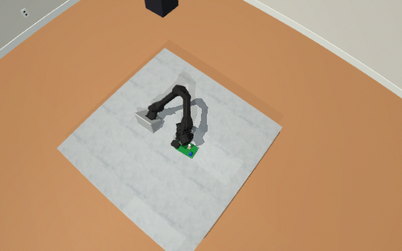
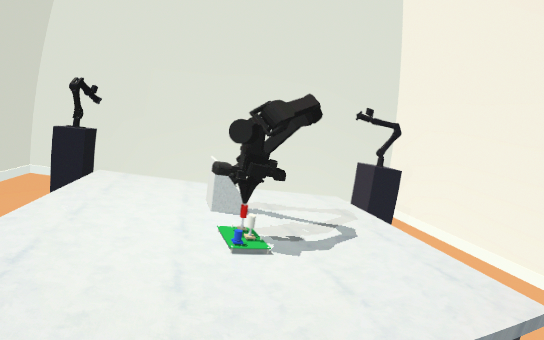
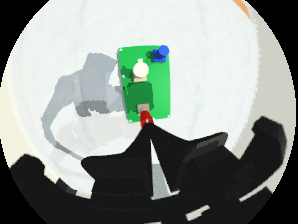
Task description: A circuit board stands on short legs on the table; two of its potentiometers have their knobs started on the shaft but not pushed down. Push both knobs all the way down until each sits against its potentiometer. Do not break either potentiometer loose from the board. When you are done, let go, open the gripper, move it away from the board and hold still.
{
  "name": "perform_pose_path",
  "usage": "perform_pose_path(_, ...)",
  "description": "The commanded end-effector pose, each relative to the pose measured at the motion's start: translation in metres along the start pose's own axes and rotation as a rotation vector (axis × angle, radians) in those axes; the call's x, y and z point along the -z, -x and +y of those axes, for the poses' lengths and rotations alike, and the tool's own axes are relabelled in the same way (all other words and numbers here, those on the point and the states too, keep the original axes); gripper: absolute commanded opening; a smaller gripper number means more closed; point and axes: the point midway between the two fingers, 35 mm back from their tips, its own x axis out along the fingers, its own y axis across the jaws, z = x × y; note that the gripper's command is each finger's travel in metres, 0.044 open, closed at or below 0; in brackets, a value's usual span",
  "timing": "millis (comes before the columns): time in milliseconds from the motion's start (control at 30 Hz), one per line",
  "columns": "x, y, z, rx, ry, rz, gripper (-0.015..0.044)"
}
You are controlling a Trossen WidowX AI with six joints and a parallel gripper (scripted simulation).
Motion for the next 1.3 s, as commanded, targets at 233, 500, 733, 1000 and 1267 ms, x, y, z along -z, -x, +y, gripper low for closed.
perform_pose_path(233,-0.0001,-0.0040,0.0006,-0.003,-0.002,0.000,0.0000)
perform_pose_path(500,-0.0001,-0.0050,0.0006,-0.003,-0.002,0.000,0.0000)
perform_pose_path(733,-0.0001,-0.0036,0.0006,-0.003,-0.002,0.000,0.0000)
perform_pose_path(1000,-0.0001,-0.0043,0.0006,-0.003,-0.002,0.000,0.0000)
perform_pose_path(1267,-0.0001,-0.0109,0.0007,-0.004,-0.002,0.000,0.0000)
